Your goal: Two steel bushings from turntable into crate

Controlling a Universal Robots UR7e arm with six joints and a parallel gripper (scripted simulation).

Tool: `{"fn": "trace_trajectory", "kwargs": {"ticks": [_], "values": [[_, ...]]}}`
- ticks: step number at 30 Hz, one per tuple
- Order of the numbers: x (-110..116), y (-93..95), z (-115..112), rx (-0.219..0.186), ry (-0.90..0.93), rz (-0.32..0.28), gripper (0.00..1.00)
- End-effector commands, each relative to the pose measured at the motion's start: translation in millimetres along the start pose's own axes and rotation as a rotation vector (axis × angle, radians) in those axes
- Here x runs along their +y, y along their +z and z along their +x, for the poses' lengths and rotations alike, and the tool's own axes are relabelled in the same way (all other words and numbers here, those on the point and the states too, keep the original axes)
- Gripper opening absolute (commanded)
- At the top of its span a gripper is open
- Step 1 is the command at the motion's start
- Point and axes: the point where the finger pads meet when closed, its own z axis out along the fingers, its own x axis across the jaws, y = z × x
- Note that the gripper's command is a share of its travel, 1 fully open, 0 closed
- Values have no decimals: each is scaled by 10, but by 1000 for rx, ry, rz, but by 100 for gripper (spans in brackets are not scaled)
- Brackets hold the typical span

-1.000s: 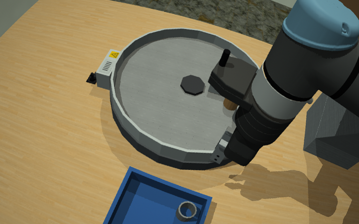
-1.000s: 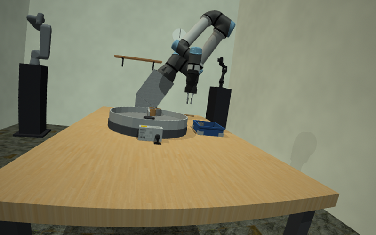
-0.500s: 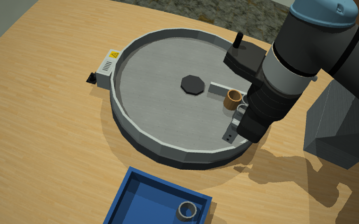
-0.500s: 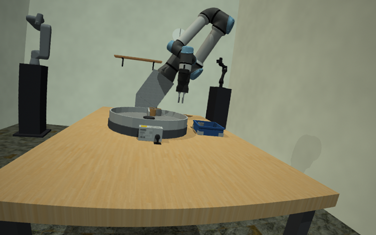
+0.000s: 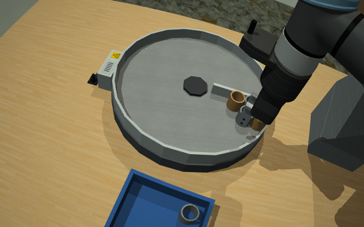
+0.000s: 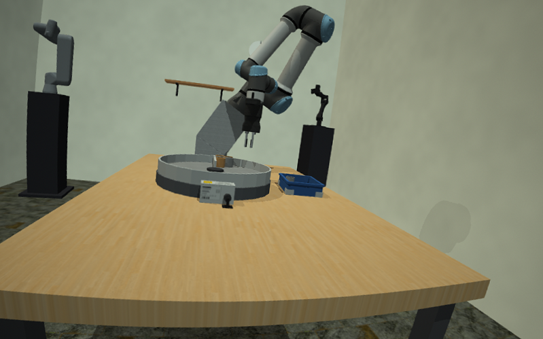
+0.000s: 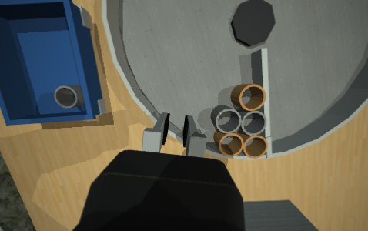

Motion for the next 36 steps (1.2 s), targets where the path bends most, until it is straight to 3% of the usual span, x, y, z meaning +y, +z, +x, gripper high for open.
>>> {"fn": "trace_trajectory", "kwargs": {"ticks": [1, 2, 7, 36], "values": [[0, 3, 30, 0, -10, 3, 45], [0, 3, 30, 0, -10, 3, 45], [15, 23, 571, 2, -3, -2, 45], [19, 50, 644, -1, -24, -4, 45]]}}
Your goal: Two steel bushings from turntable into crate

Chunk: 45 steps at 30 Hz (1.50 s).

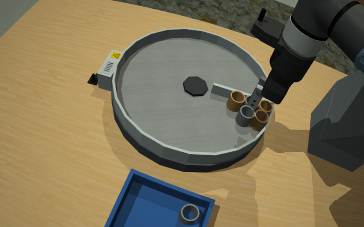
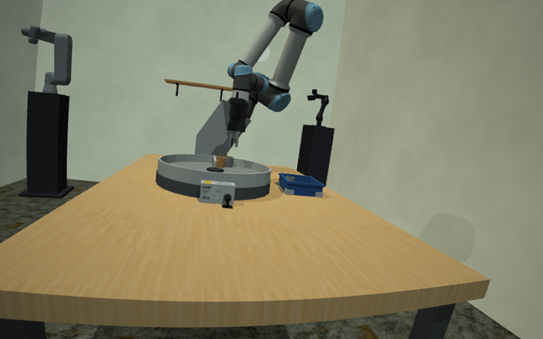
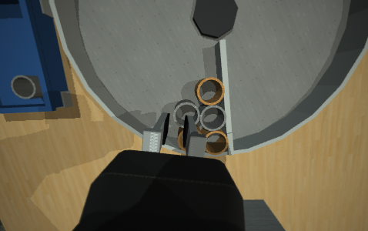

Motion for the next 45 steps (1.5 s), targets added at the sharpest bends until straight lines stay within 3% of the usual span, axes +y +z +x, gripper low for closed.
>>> {"fn": "trace_trajectory", "kwargs": {"ticks": [1, 5, 17, 22, 34, 39, 45], "values": [[-3, 27, 2, 0, 0, 1, 45], [-3, 145, 4, 1, 0, 1, 45], [-3, 145, 4, 1, 0, 1, 45], [8, 289, 6, 0, 0, -2, 45], [8, 289, 6, 0, 0, -2, 45], [33, 435, 3, -2, 2, -6, 45], [33, 435, 3, -2, 2, -6, 45]]}}
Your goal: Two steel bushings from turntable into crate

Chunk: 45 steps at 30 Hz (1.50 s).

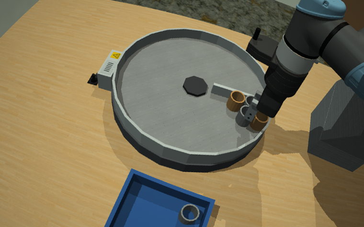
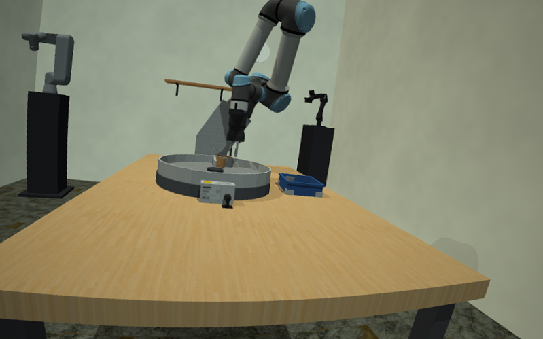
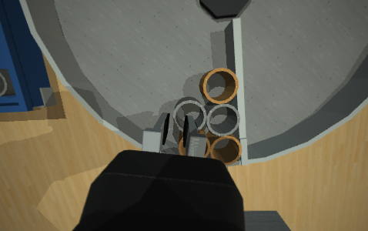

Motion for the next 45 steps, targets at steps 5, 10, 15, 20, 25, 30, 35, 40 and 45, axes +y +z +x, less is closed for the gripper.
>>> {"fn": "trace_trajectory", "kwargs": {"ticks": [5, 10, 15, 20, 25, 30, 35, 40, 45], "values": [[-41, 9, 11, 5, -3, 11, 45], [-95, 11, 19, 7, -5, 15, 45], [-114, 11, 23, 8, -6, 18, 45], [-114, 11, 23, 8, -6, 18, 45], [-95, 10, 19, 7, -5, 17, 45], [-90, 12, 18, 8, -6, 18, 45], [-90, 12, 18, 8, -6, 18, 45], [-90, 12, 18, 8, -6, 18, 45], [-57, 12, 11, 8, -6, 18, 45]]}}
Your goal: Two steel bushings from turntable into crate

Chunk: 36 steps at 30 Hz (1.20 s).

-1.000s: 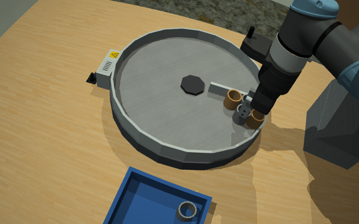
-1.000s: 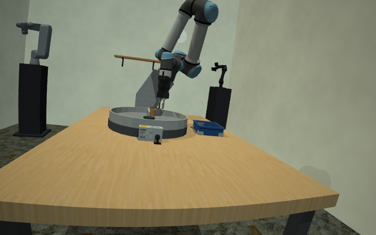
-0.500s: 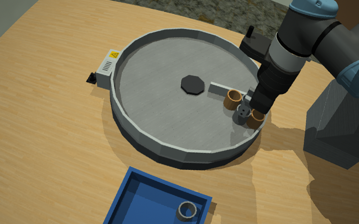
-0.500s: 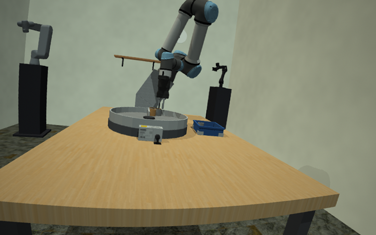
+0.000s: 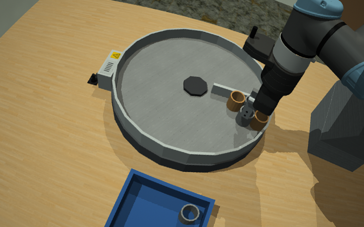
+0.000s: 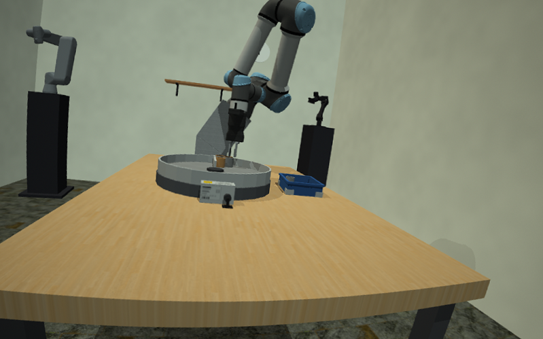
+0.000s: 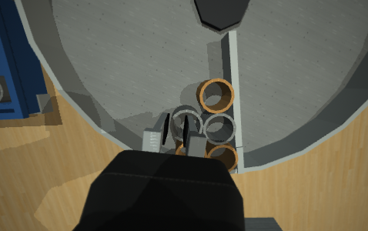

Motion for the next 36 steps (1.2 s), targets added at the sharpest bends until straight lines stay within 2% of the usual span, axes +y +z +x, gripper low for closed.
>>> {"fn": "trace_trajectory", "kwargs": {"ticks": [1, 12, 17, 29, 36], "values": [[46, 3, -11, -2, 2, -2, 45], [46, 3, -11, -2, 2, -2, 45], [33, 68, -10, -1, 1, 0, 45], [33, 68, -10, -1, 1, 0, 45], [54, 134, -14, -2, 3, -4, 45]]}}
